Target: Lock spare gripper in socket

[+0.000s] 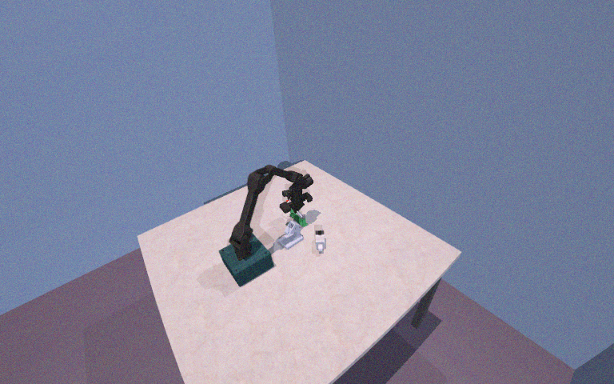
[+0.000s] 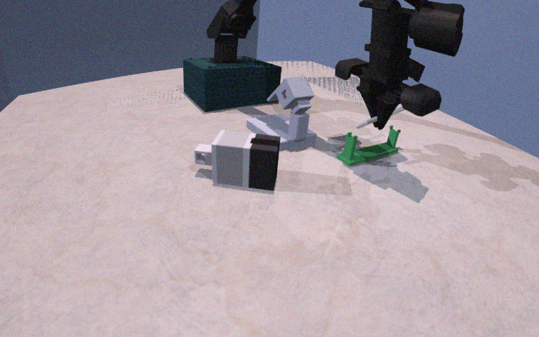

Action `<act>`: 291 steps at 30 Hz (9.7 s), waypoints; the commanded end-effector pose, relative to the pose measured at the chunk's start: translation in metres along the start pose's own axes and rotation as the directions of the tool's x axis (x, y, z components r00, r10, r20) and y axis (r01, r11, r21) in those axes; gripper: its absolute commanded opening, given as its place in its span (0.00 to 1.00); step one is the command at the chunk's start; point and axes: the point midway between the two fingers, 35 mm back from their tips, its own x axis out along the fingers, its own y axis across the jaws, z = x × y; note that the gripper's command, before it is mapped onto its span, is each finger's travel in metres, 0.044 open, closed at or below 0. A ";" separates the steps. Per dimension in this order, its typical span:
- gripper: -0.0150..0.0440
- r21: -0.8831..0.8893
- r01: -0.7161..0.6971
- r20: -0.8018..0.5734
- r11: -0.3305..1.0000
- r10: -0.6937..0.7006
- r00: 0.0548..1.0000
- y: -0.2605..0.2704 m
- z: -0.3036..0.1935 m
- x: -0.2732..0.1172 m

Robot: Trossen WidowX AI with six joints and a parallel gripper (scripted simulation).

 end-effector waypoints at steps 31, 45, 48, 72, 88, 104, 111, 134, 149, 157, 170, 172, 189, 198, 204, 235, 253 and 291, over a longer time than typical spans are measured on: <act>0.25 -0.005 0.020 0.002 1.000 -0.020 1.000 -0.003 -0.035 0.005; 0.25 -0.005 0.036 0.005 0.999 -0.036 0.999 -0.003 -0.038 0.022; 0.25 -0.006 0.036 0.005 0.999 -0.036 0.999 -0.003 -0.039 0.023; 0.25 -0.006 0.037 0.005 0.999 -0.037 0.999 -0.003 -0.039 0.024; 0.25 -0.006 0.037 0.005 0.999 -0.037 0.999 -0.003 -0.039 0.024; 0.25 -0.006 0.037 0.005 0.999 -0.037 0.999 -0.003 -0.039 0.024; 0.25 -0.006 0.037 0.005 0.999 -0.037 0.999 -0.003 -0.039 0.024; 0.25 -0.006 0.037 0.005 0.999 -0.037 0.999 -0.003 -0.039 0.024; 0.25 -0.006 0.037 0.005 0.999 -0.037 0.999 -0.003 -0.039 0.024; 0.25 -0.006 0.037 0.005 0.999 -0.037 0.999 -0.003 -0.039 0.024; 0.25 -0.006 0.037 0.005 0.999 -0.037 0.999 -0.003 -0.039 0.024; 0.25 -0.006 0.037 0.005 0.999 -0.037 0.999 -0.003 -0.039 0.024; 0.25 -0.009 0.043 0.006 0.999 -0.043 0.999 -0.004 -0.038 0.021; 0.57 -0.009 0.043 0.006 0.999 -0.043 0.999 -0.004 -0.038 0.021; 0.83 -0.009 0.043 0.006 0.999 -0.043 0.999 -0.004 -0.037 0.019; 1.00 0.003 0.004 0.000 1.000 -0.004 1.000 0.005 -0.028 -0.036; 1.00 0.010 -0.018 -0.003 1.000 0.018 1.000 0.009 -0.022 -0.066; 1.00 0.587 0.147 -0.196 0.796 -0.037 0.980 0.027 -0.221 -0.136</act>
